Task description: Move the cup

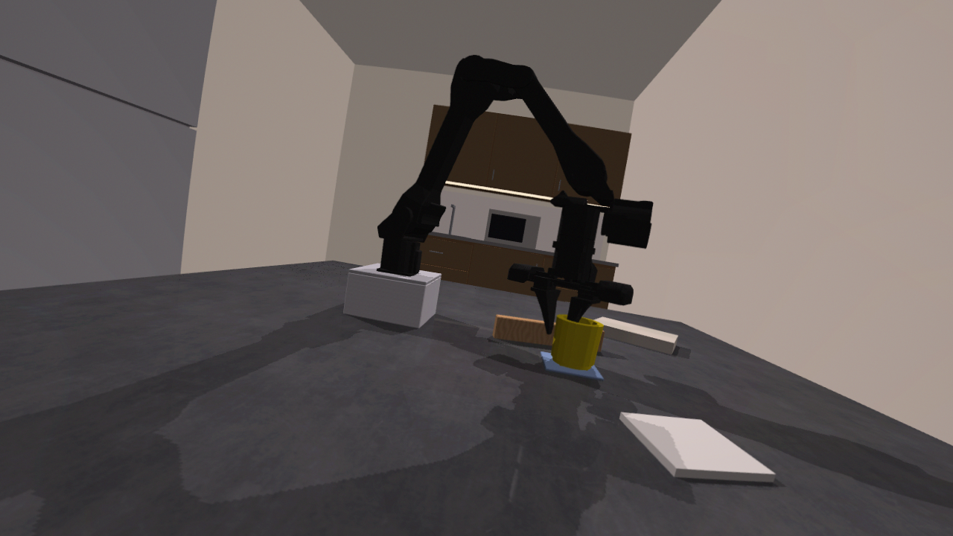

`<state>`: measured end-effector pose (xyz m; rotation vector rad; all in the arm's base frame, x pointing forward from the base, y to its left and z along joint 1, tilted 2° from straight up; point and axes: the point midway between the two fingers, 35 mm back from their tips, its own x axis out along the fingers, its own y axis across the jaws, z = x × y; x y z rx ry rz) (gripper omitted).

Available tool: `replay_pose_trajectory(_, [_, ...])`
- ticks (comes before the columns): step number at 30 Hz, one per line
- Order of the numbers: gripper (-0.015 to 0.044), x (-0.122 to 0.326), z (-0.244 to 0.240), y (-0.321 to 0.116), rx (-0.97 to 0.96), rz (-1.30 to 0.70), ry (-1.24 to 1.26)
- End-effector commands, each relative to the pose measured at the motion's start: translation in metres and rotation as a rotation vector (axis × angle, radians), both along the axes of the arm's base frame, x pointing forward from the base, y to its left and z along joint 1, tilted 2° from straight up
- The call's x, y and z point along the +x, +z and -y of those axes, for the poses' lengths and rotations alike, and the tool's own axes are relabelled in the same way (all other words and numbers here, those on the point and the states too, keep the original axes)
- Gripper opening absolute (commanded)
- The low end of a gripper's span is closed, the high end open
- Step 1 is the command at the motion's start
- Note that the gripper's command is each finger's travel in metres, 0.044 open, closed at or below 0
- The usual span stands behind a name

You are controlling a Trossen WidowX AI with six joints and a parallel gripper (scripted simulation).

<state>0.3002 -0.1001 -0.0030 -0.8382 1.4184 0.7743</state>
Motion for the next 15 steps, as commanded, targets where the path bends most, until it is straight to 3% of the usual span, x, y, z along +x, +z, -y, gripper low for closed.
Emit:
replay_pose_trajectory(1, [0.0107, 0.0003, 0.0001, 0.0004, 0.0, 0.001, 0.0])
replay_pose_trajectory(15, [0.0, 0.0003, 0.0001, 0.0004, 0.0, 0.001, 0.0])
